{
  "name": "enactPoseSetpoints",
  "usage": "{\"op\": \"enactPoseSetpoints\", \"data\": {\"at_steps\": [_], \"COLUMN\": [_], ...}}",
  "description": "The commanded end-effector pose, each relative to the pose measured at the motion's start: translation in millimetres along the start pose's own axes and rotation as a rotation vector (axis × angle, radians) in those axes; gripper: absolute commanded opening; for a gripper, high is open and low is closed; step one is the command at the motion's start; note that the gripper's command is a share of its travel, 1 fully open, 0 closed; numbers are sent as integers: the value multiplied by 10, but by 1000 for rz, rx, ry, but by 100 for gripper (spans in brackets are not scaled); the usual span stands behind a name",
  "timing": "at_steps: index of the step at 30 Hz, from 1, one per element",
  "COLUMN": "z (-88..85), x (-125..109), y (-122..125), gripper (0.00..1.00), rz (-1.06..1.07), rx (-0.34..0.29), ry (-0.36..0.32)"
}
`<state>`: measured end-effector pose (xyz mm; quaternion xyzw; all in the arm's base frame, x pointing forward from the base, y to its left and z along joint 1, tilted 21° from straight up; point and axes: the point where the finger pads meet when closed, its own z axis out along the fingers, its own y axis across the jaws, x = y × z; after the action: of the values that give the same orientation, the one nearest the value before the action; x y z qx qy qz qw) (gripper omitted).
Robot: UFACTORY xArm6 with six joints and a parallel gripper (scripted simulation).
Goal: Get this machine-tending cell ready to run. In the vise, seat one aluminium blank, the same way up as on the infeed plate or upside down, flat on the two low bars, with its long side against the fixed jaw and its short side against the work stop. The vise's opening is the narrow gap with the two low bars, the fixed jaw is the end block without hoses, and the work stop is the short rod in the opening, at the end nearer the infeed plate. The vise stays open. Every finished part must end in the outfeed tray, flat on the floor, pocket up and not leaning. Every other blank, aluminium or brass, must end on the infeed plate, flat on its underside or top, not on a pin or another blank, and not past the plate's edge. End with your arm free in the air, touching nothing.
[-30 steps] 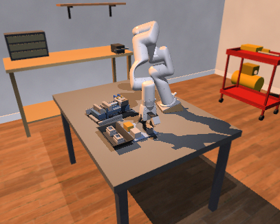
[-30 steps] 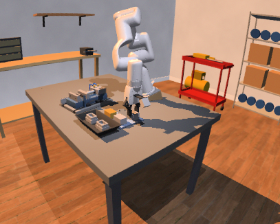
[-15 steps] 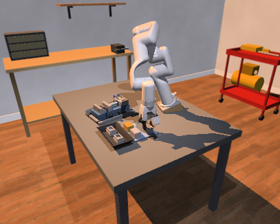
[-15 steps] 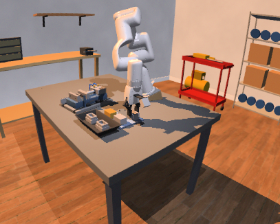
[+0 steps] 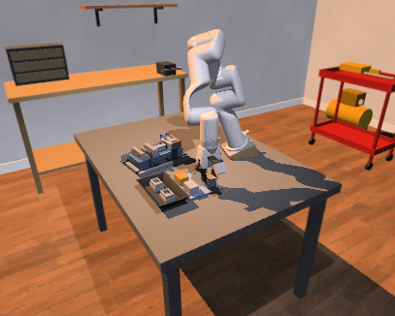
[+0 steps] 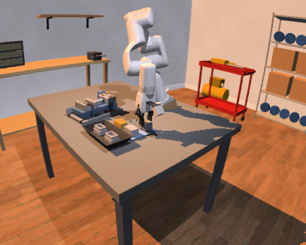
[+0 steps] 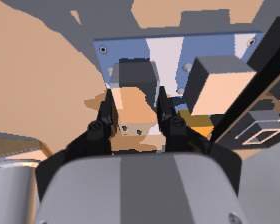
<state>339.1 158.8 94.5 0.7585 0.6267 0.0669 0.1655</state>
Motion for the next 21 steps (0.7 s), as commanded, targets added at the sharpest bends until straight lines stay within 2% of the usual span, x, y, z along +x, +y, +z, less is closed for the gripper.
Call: {"op": "enactPoseSetpoints", "data": {"at_steps": [1,15,17,21], "z": [-66,-683,-683,-854], "x": [8,6,6,6], "y": [12,10,10,10], "gripper": [0,0,0,0], "rz": [1,1,1,1], "rx": [-2,-2,-2,-2], "ry": [2,2,2,2]}}
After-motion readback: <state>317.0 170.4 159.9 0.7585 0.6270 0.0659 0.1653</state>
